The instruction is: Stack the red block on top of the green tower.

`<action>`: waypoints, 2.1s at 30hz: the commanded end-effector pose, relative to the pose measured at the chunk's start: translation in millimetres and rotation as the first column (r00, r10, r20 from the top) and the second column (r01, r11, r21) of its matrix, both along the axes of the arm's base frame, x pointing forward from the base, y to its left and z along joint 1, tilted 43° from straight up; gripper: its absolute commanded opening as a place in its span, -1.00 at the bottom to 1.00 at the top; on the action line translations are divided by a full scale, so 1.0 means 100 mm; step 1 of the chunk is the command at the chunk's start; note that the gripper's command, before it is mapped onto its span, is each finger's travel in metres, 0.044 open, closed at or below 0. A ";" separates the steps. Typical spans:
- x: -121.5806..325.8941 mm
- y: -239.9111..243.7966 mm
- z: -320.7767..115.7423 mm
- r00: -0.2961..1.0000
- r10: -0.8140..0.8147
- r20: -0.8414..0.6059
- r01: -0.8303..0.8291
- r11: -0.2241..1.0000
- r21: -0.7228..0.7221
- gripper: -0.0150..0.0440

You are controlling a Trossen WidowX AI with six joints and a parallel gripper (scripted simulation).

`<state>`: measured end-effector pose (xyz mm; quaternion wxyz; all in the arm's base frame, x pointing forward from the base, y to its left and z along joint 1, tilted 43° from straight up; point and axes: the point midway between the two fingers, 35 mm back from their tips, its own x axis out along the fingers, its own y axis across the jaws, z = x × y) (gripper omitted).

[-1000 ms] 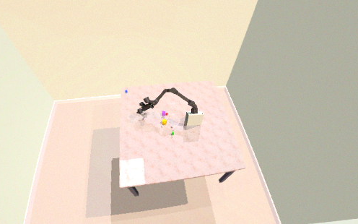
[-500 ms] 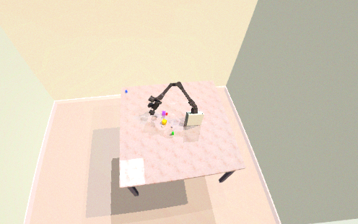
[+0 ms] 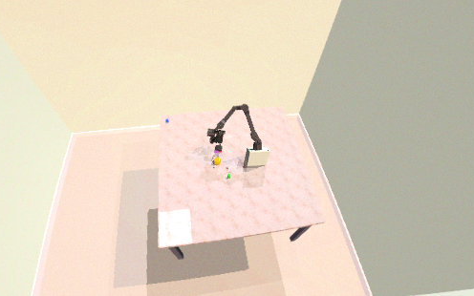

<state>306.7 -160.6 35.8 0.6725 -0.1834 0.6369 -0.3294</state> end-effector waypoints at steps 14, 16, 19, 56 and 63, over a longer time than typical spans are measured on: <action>-0.16 -0.22 -0.21 0.999 0.006 -0.036 -0.007 1.000 -0.011 1.00; -0.16 -0.22 -0.22 0.999 0.006 -0.036 -0.007 1.000 -0.011 1.00; -0.17 -0.22 -0.22 0.999 0.006 -0.036 -0.007 1.000 -0.011 1.00; -0.19 -0.42 -0.43 0.999 0.006 -0.036 -0.007 1.000 -0.012 1.00; -0.19 -0.42 -0.42 0.999 0.006 -0.036 -0.007 1.000 -0.012 0.56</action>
